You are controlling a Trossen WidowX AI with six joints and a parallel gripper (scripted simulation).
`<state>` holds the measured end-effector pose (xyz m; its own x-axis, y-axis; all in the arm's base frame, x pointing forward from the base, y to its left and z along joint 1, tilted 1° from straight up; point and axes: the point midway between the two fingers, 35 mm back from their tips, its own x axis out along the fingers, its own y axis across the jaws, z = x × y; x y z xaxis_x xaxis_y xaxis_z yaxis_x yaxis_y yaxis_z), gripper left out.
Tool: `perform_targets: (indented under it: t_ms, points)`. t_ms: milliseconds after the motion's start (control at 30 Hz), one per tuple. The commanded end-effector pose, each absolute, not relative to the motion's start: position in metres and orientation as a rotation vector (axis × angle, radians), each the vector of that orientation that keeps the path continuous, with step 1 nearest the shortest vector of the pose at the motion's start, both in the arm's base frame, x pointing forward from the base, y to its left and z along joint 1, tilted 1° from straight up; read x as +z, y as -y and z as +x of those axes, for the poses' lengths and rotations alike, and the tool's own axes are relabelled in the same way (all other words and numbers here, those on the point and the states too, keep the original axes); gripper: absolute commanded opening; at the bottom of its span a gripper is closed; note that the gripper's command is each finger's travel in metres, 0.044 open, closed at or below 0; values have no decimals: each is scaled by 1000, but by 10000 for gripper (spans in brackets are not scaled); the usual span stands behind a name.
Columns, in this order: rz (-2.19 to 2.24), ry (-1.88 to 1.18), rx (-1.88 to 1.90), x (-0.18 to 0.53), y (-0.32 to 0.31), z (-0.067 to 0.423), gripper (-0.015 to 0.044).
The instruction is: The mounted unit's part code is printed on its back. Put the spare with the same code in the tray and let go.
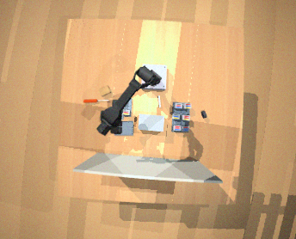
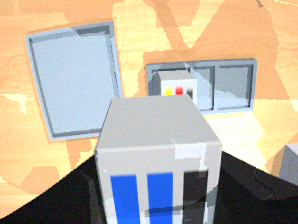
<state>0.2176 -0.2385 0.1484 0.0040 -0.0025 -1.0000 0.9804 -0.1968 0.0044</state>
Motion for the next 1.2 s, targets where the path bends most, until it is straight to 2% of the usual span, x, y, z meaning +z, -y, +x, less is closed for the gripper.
perform_targets:
  t_ms: [0, 400, 1167]
  points:
    - [1360, -1089, -1349, 151, 242, 235, 0]
    - [1362, -1085, -1352, 145, 244, 290, 0]
    - [1361, -1084, -1352, 131, 247, 292, 0]
